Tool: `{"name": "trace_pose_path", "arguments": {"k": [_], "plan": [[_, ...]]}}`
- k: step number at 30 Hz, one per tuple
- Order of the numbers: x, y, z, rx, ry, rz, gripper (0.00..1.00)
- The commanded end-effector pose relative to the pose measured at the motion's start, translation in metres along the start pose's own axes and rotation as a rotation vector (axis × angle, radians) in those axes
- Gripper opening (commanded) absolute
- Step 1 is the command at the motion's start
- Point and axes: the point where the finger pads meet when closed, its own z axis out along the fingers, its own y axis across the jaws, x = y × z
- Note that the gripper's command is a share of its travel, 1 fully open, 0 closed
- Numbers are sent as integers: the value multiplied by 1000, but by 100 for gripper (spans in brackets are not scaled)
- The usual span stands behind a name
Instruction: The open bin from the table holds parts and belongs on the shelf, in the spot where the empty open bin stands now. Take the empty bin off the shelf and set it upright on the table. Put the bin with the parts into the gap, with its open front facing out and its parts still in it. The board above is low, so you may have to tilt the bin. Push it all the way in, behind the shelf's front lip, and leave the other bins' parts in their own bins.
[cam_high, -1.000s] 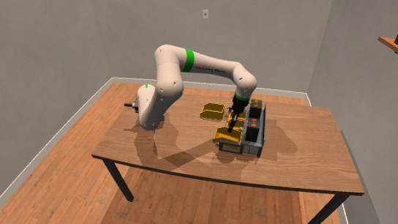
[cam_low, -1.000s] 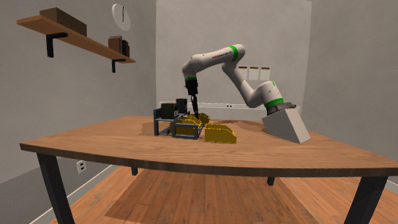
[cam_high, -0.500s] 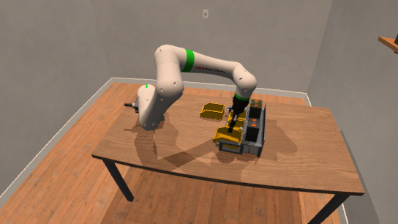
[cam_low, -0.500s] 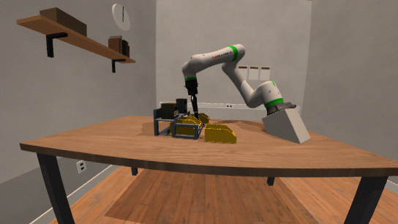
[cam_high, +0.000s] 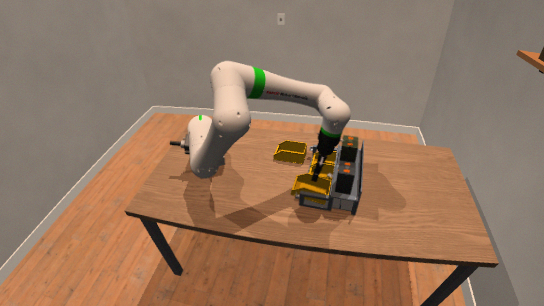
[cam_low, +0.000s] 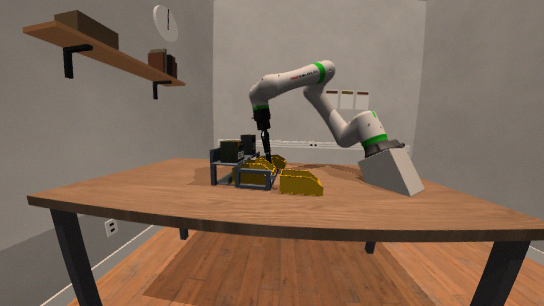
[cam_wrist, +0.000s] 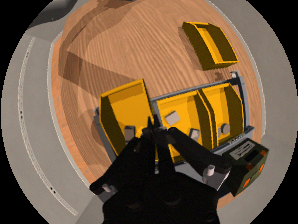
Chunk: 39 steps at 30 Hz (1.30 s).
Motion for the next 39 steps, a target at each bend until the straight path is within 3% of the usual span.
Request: {"name": "trace_pose_path", "arguments": {"k": [1, 39], "plan": [[0, 0, -1, 0, -13, 0, 10], [1, 0, 1, -1, -30, 0, 15]]}}
